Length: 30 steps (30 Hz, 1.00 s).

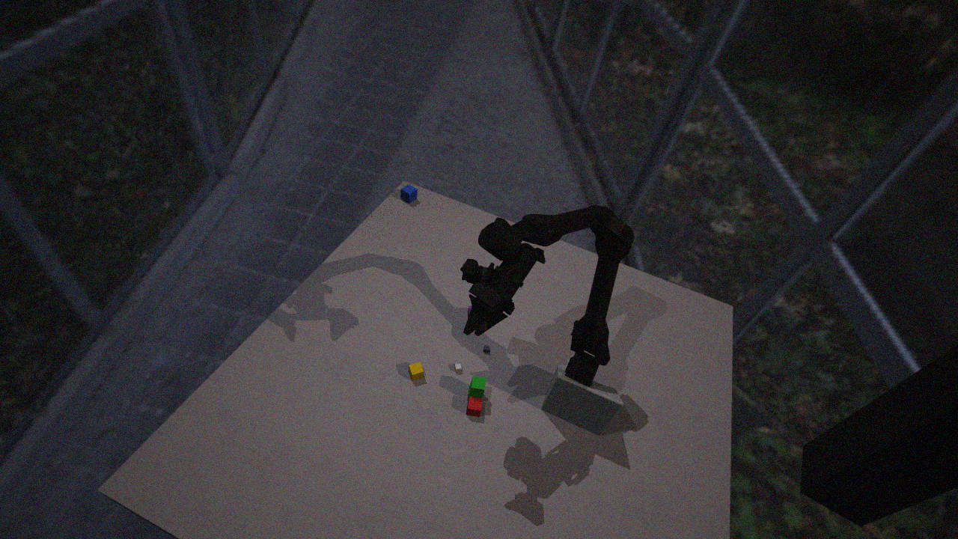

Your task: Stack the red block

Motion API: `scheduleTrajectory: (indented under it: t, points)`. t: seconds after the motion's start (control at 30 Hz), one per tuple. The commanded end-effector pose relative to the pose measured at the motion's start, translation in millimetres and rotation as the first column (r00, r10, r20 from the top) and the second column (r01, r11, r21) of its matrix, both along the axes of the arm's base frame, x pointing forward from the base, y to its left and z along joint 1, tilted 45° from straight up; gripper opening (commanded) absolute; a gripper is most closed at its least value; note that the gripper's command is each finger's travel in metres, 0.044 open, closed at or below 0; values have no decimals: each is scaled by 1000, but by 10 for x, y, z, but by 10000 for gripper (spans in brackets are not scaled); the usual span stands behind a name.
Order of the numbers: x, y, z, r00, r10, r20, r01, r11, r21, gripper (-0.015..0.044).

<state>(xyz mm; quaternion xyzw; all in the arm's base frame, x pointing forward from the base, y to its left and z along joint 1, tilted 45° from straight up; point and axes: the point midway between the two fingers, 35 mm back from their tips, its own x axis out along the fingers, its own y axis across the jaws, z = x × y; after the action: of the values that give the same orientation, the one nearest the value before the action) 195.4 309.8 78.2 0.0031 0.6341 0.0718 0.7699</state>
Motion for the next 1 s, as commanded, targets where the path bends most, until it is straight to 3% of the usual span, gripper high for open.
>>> scheduleTrajectory:
  t: [0.0,0.2,0.43,0.7,0.97]
  points:
    - [60,-228,-380,974,-225,4,224,968,-110,440]
    - [99,-592,-854,859,-503,92,510,828,-233,440]
    - [78,-1079,-1301,643,-712,281,765,575,-291,440]
    - [-2,-1637,-1674,352,-775,525,936,278,-217,440]
    - [-36,-1688,-1701,327,-773,544,945,256,-205,440]
